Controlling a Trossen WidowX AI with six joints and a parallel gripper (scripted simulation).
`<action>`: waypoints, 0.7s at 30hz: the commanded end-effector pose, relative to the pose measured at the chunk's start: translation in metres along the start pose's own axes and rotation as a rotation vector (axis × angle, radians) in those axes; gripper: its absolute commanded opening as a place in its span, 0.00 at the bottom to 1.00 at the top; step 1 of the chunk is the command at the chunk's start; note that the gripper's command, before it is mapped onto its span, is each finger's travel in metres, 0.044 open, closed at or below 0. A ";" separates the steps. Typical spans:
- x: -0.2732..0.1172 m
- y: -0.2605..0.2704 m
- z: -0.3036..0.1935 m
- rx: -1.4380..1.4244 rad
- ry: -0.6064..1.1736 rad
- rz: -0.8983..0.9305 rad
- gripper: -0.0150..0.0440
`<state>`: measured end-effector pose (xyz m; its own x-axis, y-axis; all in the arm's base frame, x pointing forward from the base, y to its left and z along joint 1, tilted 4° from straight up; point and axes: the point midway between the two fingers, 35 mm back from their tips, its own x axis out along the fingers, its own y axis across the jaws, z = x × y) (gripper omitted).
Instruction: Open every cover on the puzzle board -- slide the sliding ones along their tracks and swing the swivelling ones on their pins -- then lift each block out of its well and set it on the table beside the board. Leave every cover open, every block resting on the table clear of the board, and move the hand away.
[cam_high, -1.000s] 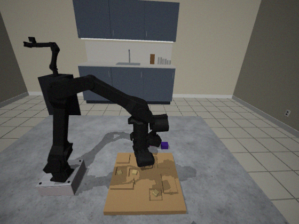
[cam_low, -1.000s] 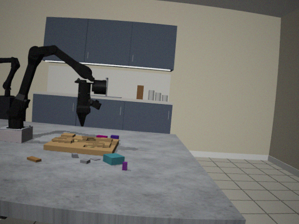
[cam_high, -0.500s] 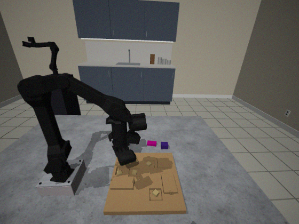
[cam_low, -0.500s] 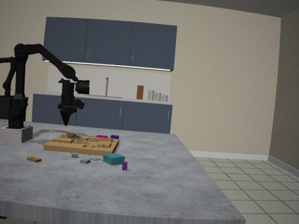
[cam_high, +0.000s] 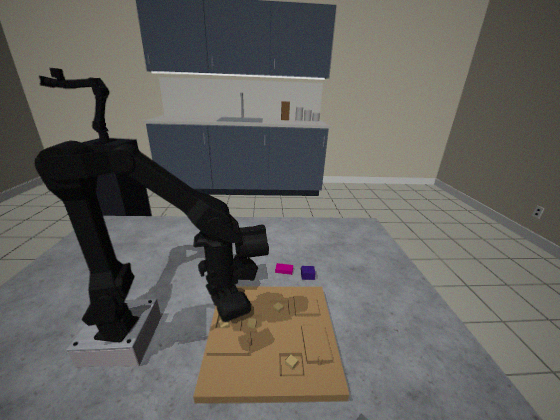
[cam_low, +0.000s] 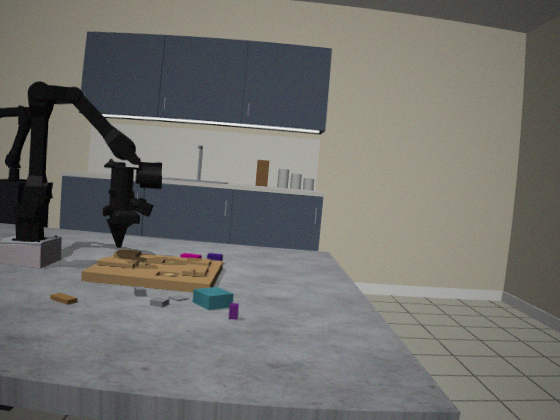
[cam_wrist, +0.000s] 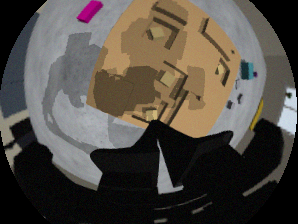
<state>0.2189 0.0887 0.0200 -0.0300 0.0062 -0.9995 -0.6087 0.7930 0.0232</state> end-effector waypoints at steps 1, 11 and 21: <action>0.019 0.001 -0.004 -0.004 0.009 0.008 0.25; 0.026 0.000 -0.005 -0.004 0.009 0.008 0.25; 0.034 0.000 -0.006 -0.004 0.009 0.008 0.25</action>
<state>0.2154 0.0850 -0.0108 -0.0346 0.0048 -0.9994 -0.6090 0.7928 0.0249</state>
